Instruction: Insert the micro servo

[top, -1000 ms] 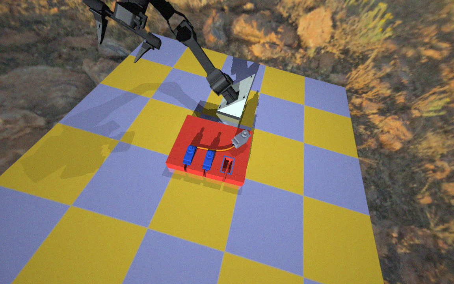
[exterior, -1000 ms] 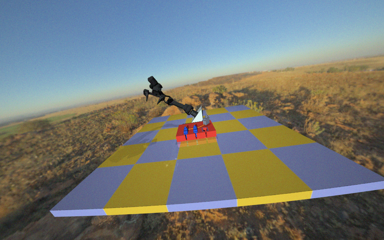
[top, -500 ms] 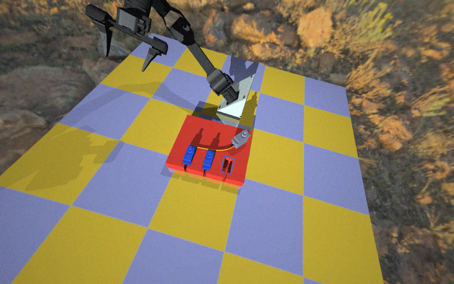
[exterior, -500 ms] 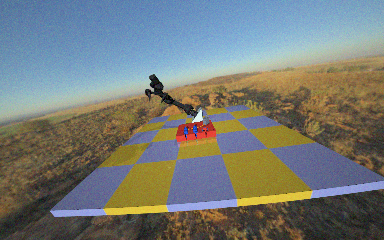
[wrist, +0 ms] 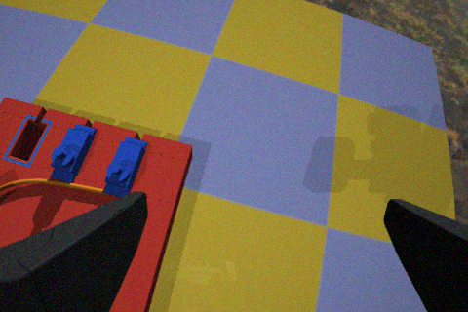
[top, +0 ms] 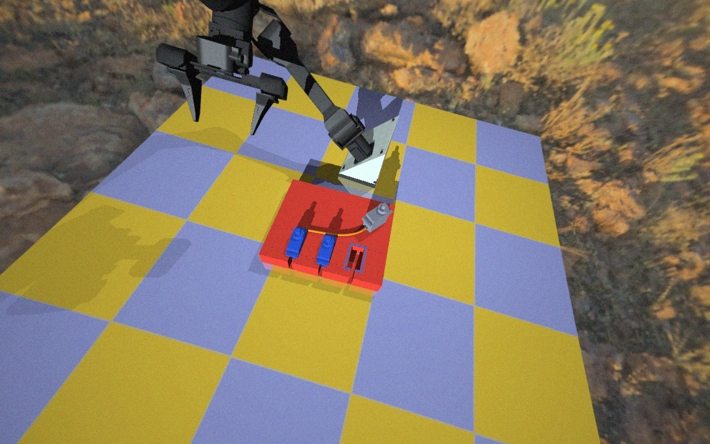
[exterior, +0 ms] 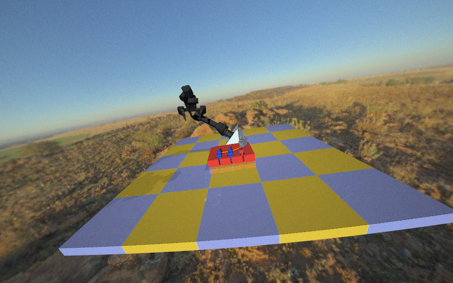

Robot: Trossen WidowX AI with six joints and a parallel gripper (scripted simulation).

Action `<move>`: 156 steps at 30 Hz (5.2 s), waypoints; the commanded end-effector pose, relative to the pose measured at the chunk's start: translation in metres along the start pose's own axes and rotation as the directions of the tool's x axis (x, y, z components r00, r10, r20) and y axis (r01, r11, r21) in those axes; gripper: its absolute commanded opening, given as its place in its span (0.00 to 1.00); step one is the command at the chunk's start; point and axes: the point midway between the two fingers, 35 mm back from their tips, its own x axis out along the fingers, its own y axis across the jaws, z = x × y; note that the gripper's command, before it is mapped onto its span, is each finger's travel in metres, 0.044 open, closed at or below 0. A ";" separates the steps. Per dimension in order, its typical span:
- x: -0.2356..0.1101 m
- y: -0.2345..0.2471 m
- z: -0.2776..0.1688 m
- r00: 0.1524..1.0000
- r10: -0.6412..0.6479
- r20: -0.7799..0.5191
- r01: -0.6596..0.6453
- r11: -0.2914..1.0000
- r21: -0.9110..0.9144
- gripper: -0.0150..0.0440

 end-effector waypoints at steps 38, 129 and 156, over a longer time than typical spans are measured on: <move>0.102 0.307 -0.027 0.770 0.171 -0.615 0.361 0.678 0.640 1.00; 0.120 0.311 -0.047 0.743 0.147 -0.653 0.435 0.636 0.638 0.25; 0.120 0.303 -0.049 0.743 0.147 -0.653 0.071 0.953 0.295 0.25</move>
